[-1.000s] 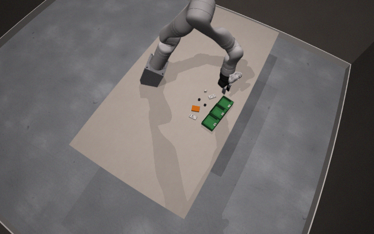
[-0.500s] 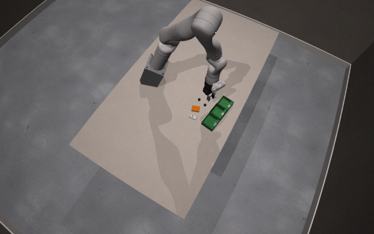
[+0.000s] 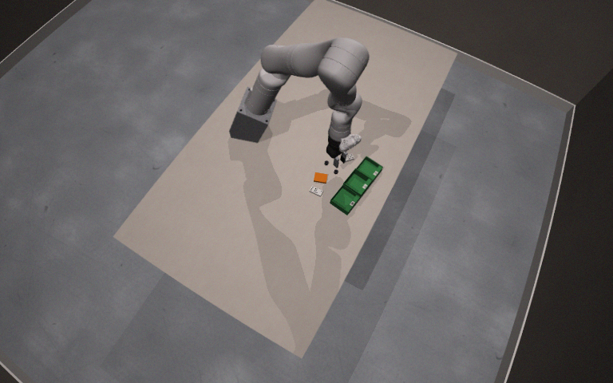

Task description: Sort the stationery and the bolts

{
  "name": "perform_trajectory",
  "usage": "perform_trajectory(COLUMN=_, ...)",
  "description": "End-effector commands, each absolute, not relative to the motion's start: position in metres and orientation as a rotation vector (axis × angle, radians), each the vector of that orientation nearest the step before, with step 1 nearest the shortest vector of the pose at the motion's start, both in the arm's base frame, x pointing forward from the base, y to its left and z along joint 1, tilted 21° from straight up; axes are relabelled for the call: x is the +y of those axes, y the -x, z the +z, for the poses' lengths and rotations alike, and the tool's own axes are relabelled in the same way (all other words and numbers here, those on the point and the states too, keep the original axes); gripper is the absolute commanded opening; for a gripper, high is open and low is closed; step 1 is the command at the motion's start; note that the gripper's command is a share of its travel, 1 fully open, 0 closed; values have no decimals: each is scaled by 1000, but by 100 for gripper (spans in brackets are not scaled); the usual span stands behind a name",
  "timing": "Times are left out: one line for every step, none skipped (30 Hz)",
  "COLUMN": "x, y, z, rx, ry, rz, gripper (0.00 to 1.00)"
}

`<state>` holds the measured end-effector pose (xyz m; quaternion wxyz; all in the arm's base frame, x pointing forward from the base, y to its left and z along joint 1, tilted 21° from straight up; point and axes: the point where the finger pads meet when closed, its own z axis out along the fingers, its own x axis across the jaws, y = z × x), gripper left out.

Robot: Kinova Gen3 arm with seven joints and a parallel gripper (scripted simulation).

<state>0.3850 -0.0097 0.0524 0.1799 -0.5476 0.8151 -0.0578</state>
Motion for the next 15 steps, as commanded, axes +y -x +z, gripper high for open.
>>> perform_trajectory(x=-8, y=-378, z=47, rx=2309, ry=1547, rz=-148, gripper=64)
perform_trajectory(x=-9, y=-377, z=47, rx=2309, ry=1547, rz=-148, gripper=64)
perform_trajectory(x=-9, y=-377, z=46, rx=2309, ry=1547, rz=-148, gripper=64)
perform_trajectory(x=-9, y=-377, z=46, rx=2309, ry=1547, rz=-148, gripper=64)
perform_trajectory(x=-9, y=-377, z=46, rx=2309, ry=1547, rz=-148, gripper=64)
perform_trajectory(x=-9, y=-377, z=46, rx=2309, ry=1547, rz=-148, gripper=64)
perform_trajectory(x=-9, y=-377, z=46, rx=2309, ry=1547, rz=-148, gripper=64)
perform_trajectory(x=-10, y=-378, z=46, rx=2309, ry=1547, rz=-148, gripper=64)
perform_trajectory(x=-10, y=-378, z=47, rx=2309, ry=1547, rz=-148, gripper=64)
perform_trajectory(x=-10, y=-378, z=47, rx=2309, ry=1547, rz=-148, gripper=64)
perform_trajectory(x=-10, y=-379, z=47, rx=2309, ry=1547, rz=-148, gripper=64)
perform_trajectory(x=-11, y=-379, z=47, rx=2309, ry=1547, rz=-148, gripper=64)
perform_trajectory(x=-11, y=-379, z=47, rx=2309, ry=1547, rz=-148, gripper=64)
perform_trajectory(x=-11, y=-380, z=47, rx=2309, ry=1547, rz=-148, gripper=64)
perform_trajectory(x=-11, y=-380, z=47, rx=2309, ry=1547, rz=-148, gripper=64)
